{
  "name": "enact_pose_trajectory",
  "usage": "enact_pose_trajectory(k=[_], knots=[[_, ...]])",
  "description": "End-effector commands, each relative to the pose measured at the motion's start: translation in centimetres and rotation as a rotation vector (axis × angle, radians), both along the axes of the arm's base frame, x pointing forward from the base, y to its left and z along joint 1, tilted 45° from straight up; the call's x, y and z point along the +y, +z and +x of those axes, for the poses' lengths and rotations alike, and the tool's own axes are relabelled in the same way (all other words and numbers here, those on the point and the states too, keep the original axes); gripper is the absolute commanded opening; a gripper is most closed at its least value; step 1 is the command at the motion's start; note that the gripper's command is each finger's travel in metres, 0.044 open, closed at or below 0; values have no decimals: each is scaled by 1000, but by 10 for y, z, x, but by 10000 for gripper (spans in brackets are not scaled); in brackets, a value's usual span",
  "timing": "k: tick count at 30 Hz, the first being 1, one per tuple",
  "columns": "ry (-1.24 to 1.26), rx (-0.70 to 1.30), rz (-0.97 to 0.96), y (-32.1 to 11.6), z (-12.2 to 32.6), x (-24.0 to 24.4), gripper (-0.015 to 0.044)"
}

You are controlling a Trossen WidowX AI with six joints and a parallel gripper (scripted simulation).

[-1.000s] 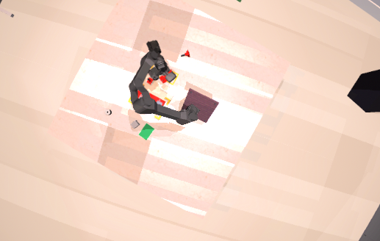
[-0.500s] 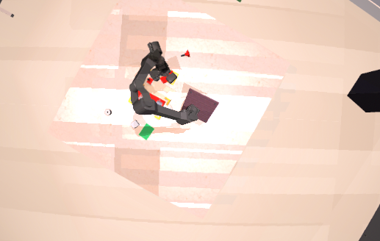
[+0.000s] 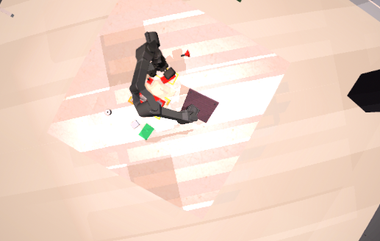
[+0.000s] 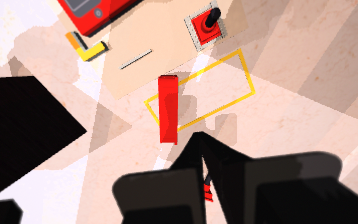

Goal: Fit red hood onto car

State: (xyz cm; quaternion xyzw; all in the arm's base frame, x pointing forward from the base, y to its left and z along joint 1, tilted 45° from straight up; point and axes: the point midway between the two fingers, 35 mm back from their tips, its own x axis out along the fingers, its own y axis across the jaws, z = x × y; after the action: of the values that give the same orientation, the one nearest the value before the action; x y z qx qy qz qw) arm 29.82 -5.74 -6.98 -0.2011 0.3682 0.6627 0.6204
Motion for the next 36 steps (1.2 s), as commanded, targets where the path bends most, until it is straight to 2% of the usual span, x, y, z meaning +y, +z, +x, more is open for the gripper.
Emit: enact_pose_trajectory(k=[1,10,16,23,31,36], knots=[[-1,4,1,-1,-1,1,0],[-6,9,0,-2,0,2,0],[-110,127,-23,-28,7,21,0],[-110,127,-23,-31,7,23,0],[-110,127,-21,-60,0,51,0],[-110,127,-21,-60,-1,52,0]])
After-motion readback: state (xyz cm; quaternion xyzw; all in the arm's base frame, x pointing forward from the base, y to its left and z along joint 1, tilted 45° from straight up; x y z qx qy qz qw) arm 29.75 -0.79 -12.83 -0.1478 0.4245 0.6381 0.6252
